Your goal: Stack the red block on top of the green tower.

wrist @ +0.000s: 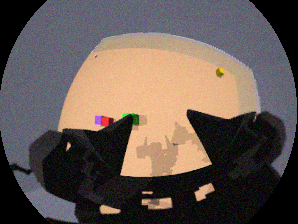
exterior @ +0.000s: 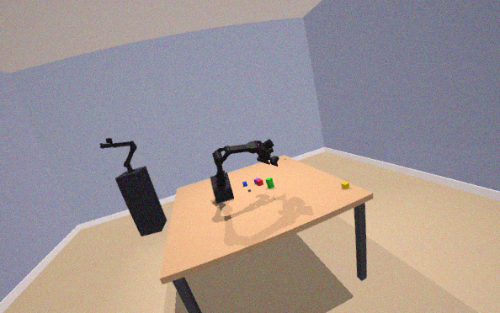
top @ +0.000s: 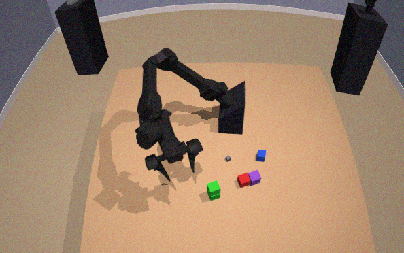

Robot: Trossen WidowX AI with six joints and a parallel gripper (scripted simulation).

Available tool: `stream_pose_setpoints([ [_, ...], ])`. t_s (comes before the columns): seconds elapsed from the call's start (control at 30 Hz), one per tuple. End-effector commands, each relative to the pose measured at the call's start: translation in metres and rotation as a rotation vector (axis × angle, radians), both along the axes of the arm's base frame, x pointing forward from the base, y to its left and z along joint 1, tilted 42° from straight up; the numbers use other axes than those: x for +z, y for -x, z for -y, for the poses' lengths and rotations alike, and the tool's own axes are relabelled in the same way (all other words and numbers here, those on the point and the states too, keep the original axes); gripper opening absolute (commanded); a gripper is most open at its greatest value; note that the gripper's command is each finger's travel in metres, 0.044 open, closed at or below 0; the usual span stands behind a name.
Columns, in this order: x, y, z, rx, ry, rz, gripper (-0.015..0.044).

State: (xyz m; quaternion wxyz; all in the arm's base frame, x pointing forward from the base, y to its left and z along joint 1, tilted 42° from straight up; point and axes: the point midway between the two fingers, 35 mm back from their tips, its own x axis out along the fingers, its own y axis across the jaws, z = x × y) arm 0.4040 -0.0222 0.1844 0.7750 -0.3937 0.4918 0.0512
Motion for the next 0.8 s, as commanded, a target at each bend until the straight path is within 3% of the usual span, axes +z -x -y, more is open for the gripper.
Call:
stream_pose_setpoints([
  [0.0, -0.001, 0.0, -0.001, -0.005, -0.003, -0.001, 0.0426],
  [0.77, -0.118, 0.02, -0.061, -0.773, -0.231, 0.02, 0.044],
])
